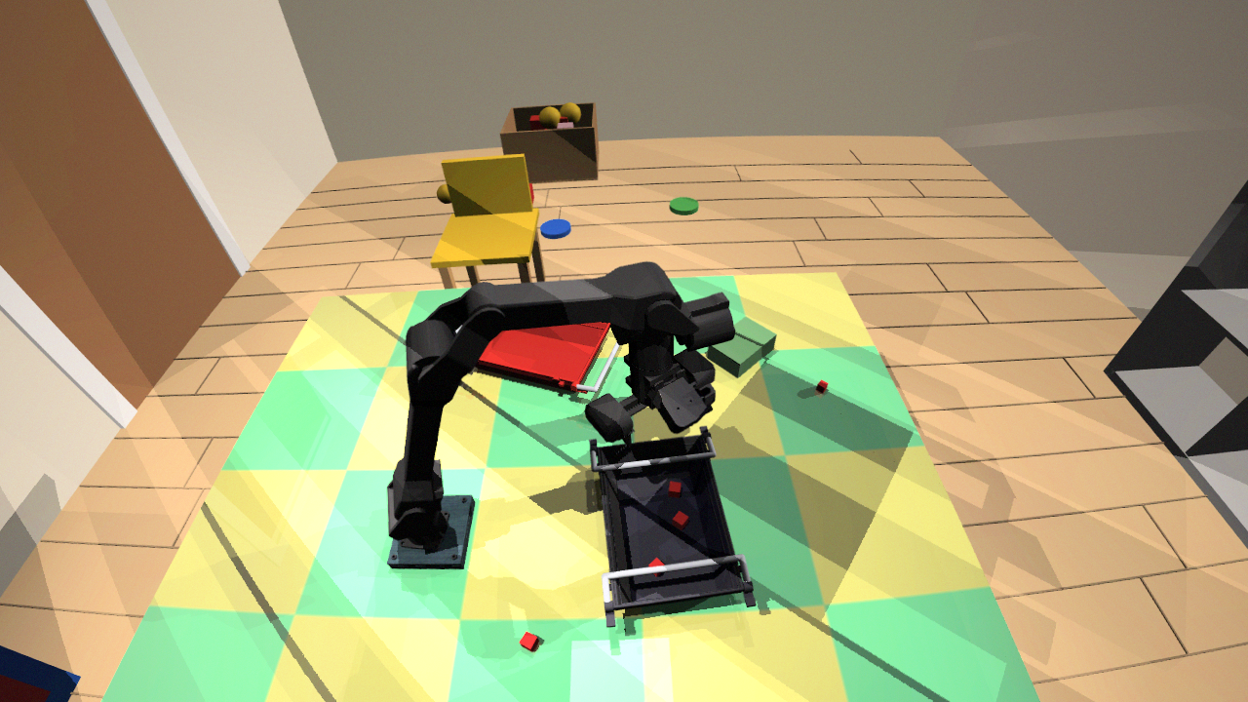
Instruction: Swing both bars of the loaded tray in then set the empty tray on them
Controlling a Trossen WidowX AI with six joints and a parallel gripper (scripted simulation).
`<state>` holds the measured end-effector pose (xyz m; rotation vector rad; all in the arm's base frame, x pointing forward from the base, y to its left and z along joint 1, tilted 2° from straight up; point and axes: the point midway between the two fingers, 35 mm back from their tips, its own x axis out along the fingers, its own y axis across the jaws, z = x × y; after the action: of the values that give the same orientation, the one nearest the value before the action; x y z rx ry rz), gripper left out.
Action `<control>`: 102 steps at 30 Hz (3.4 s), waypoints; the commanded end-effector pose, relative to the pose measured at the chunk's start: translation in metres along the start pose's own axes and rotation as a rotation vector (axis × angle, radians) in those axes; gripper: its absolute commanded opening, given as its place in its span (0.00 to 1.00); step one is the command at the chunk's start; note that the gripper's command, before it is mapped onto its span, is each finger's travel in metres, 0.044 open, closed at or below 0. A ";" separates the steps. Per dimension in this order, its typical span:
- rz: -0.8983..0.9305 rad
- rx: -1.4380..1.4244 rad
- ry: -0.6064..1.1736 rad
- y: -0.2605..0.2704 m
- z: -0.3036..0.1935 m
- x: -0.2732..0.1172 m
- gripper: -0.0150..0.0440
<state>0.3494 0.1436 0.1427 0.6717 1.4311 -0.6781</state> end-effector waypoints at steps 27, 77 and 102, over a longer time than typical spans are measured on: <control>0.032 -2.424 0.022 -0.022 -0.219 0.018 1.00; 0.072 -3.770 0.019 -0.086 -0.319 0.069 1.00; 0.072 -3.770 0.020 -0.090 -0.318 0.113 0.80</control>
<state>0.0793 0.3259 0.0204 2.3231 -0.2986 -2.3359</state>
